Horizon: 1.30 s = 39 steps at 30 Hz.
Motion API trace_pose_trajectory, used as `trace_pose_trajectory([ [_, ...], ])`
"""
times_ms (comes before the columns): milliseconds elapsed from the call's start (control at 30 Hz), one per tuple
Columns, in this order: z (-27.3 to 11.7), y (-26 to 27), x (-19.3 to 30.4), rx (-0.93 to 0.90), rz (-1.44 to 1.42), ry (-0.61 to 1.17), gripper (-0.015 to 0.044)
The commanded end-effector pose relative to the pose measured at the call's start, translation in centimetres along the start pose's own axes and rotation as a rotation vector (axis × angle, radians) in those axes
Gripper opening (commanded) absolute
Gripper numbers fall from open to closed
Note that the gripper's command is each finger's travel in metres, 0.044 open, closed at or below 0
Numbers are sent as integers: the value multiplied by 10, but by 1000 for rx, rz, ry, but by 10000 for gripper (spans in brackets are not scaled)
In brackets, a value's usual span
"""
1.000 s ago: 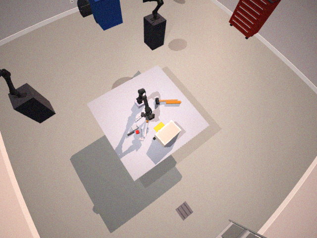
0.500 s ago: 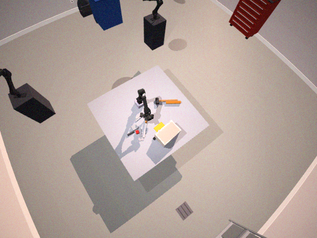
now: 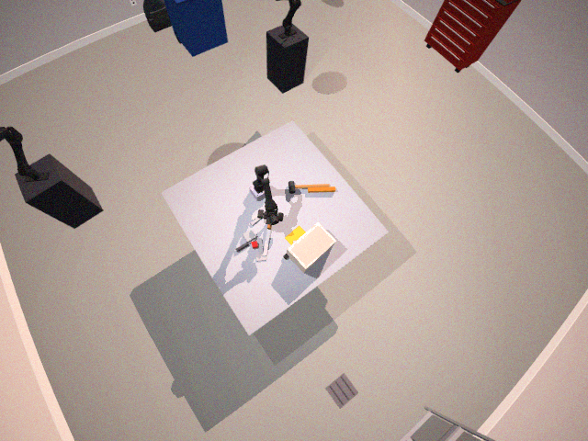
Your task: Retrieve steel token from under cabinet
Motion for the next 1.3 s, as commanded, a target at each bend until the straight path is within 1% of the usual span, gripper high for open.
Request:
trace_pose_trajectory([
  [0, -2, -1, -6, -3, -3, -15, 0],
  [1267, -2, -26, -40, -1, -3, -18, 0],
])
Point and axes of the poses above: the point midway between the two fingers, 35 mm back from their tips, its own z axis out along the fingers, its own y axis across the jaws, x = y × z, the point moved 8 cm from there along -z, back along the fingers, and after that the axes turned 15 degrees about z, right-handed, at the moved point
